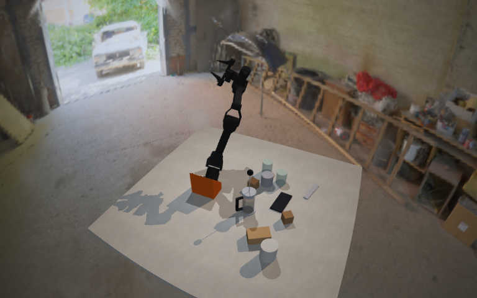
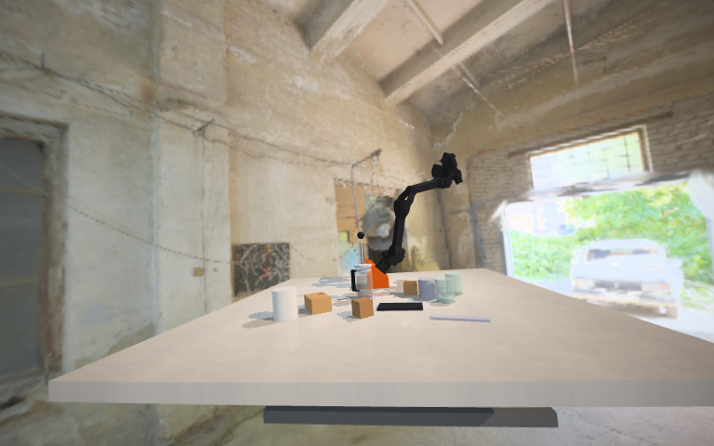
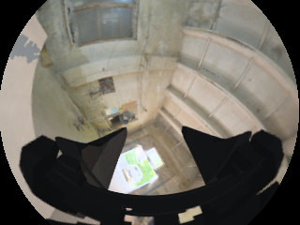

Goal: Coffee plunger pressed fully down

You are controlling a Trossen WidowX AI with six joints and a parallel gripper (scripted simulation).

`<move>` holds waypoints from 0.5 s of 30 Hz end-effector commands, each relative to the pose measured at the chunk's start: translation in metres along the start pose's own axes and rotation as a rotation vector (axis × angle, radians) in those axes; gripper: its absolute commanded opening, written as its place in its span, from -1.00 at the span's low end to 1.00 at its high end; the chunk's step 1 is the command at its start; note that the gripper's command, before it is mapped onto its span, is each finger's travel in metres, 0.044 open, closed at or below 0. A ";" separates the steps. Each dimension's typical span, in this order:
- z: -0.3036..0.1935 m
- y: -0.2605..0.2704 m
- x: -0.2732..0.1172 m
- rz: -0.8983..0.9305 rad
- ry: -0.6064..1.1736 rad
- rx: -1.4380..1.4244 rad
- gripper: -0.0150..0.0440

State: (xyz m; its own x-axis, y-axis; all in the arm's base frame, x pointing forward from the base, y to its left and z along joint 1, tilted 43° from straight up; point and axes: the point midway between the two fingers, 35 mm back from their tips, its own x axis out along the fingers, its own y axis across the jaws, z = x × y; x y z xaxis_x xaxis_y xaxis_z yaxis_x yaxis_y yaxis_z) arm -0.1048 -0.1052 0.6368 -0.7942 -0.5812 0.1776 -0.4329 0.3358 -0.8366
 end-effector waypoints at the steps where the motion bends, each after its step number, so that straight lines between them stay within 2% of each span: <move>1: -0.001 0.000 0.000 -0.005 0.005 0.002 0.95; 2: -0.004 0.001 0.000 -0.001 0.013 0.007 1.00; 15: -0.074 0.043 -0.012 0.076 0.322 0.157 1.00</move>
State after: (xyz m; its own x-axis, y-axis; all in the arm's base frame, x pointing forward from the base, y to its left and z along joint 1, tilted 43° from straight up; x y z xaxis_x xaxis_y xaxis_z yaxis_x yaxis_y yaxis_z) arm -0.1351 -0.0555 0.6393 -0.9013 -0.3623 0.2376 -0.3473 0.2764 -0.8961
